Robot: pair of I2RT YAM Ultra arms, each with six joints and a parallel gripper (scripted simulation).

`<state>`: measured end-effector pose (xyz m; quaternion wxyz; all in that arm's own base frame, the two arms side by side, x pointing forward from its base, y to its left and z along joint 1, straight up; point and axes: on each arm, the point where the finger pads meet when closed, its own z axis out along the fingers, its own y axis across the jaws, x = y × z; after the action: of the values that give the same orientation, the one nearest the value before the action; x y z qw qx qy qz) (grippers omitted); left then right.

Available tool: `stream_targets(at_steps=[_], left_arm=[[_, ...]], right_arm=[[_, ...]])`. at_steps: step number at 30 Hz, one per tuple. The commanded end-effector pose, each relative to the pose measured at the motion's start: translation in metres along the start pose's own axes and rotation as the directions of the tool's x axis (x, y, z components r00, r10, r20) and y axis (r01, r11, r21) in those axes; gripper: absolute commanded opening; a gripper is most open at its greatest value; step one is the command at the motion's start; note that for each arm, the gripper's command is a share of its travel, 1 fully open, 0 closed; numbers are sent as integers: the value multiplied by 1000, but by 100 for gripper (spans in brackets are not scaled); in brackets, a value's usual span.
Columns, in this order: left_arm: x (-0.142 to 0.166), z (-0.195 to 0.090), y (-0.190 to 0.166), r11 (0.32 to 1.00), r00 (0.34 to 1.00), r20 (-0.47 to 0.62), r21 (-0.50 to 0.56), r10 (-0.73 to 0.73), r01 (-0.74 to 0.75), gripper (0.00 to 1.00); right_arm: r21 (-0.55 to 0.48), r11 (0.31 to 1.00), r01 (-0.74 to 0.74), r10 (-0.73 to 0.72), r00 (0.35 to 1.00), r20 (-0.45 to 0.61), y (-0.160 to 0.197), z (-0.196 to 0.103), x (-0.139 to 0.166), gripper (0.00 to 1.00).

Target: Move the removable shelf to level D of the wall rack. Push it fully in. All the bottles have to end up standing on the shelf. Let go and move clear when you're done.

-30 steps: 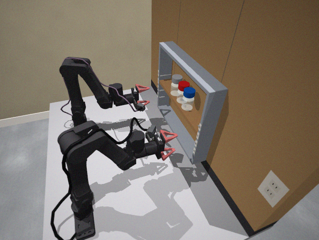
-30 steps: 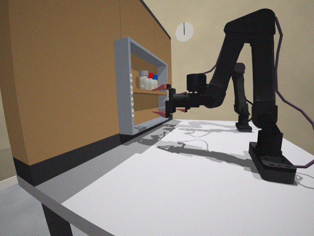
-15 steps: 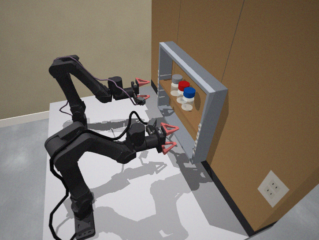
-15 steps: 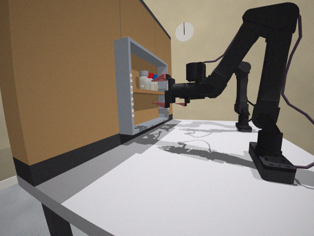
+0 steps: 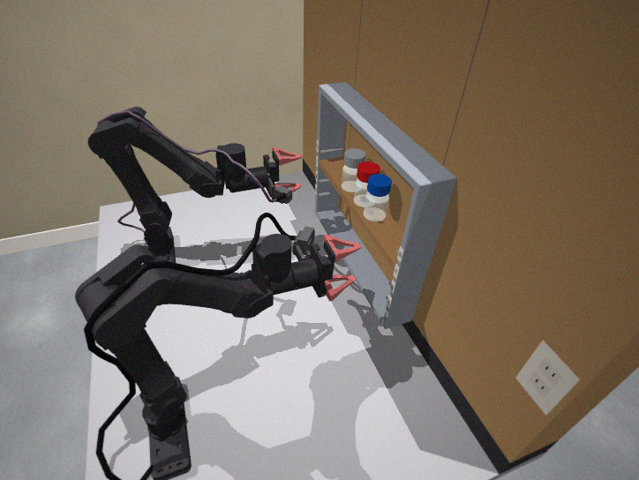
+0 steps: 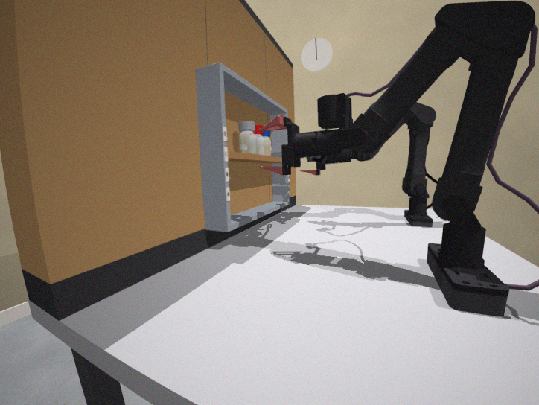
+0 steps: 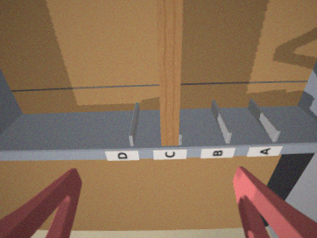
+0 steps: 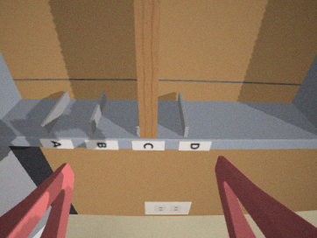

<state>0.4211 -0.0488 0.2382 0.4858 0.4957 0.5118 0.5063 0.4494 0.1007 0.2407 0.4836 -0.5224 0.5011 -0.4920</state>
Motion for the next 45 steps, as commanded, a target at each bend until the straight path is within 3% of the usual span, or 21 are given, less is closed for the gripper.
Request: stream_targets(at_steps=[1, 45], left_arm=[[3, 2, 14, 1000, 1000, -3, -15, -5, 5, 100], [-6, 7, 8, 1000, 1000, -3, -15, -5, 5, 100]], right_arm=[[48, 998, -29, 29, 1000, -1, -25, 0, 3, 100], [48, 998, -29, 29, 1000, -1, -20, 5, -6, 100]])
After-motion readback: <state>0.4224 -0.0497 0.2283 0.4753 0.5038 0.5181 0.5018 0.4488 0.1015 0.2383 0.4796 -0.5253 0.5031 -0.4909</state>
